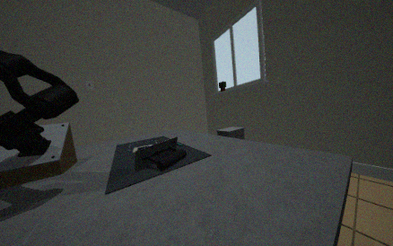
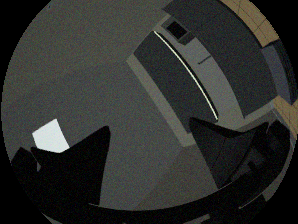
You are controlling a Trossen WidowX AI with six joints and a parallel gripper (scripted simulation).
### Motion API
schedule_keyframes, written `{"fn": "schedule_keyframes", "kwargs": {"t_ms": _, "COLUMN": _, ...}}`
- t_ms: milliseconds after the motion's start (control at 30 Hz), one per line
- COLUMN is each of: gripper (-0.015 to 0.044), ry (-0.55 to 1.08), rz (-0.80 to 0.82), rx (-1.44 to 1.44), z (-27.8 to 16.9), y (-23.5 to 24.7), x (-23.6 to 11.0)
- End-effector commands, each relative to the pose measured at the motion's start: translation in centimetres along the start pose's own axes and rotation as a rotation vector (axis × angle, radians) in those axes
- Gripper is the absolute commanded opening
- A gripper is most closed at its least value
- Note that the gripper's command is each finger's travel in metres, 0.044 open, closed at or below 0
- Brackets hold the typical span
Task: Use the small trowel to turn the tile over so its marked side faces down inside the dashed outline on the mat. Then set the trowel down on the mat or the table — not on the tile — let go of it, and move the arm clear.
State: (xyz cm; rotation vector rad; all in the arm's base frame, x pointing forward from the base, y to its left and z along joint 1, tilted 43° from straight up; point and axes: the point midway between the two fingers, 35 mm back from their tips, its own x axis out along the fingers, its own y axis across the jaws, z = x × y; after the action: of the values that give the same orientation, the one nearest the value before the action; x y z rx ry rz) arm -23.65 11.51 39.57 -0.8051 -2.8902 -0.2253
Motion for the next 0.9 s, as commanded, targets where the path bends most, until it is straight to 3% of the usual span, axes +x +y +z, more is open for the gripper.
{"fn": "schedule_keyframes", "kwargs": {"t_ms": 0, "gripper": 0.0374, "ry": -0.001, "rz": 0.002, "rx": -0.002, "z": 0.0, "y": 0.0, "x": 0.0}}
{"fn": "schedule_keyframes", "kwargs": {"t_ms": 367, "gripper": 0.01, "ry": -0.108, "rz": 0.164, "rx": -0.217, "z": 1.3, "y": 4.5, "x": 1.1}}
{"fn": "schedule_keyframes", "kwargs": {"t_ms": 867, "gripper": 0.01, "ry": -0.378, "rz": 0.396, "rx": -0.593, "z": 3.3, "y": 12.7, "x": 1.3}}
